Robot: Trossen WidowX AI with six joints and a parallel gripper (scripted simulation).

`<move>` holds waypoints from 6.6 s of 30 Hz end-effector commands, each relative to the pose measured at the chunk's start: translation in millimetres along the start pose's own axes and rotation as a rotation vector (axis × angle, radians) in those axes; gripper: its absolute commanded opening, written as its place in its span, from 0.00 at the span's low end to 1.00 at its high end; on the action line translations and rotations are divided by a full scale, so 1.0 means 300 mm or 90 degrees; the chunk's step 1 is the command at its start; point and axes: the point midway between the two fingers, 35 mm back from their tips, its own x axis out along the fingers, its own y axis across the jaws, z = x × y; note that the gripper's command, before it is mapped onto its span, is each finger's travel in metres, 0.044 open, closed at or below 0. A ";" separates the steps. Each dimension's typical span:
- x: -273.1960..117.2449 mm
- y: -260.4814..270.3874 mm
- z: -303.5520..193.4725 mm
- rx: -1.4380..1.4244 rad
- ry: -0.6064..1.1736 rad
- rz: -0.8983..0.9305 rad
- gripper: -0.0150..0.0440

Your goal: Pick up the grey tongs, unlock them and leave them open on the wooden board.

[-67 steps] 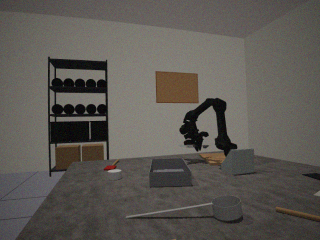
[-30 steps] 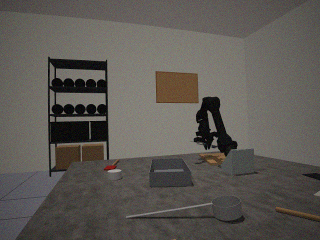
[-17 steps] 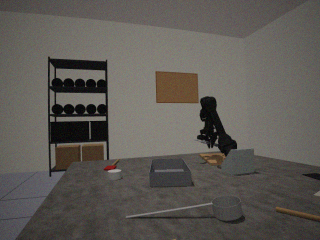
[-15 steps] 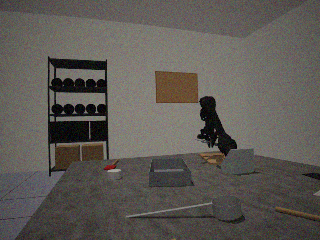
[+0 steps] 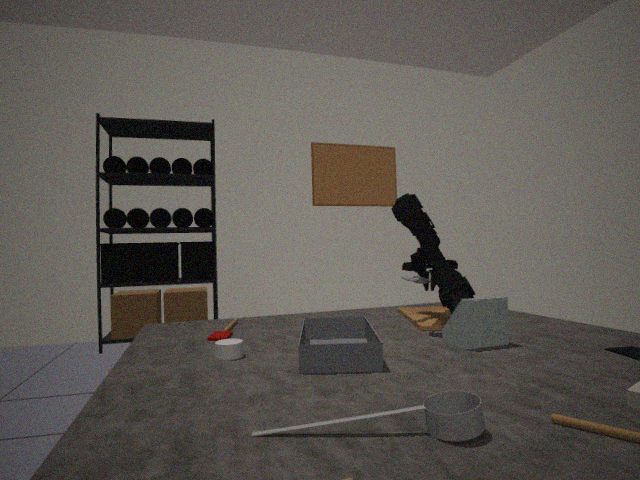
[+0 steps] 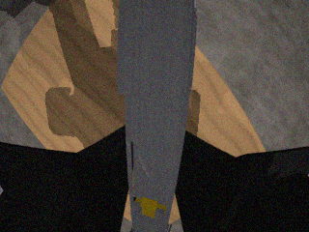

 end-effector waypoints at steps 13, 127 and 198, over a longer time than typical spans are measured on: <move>-0.081 0.054 -0.077 -0.070 0.094 -0.043 0.00; -0.331 0.107 0.016 -0.126 0.842 -0.113 0.00; -0.112 0.075 -0.102 -0.096 0.131 -0.050 0.00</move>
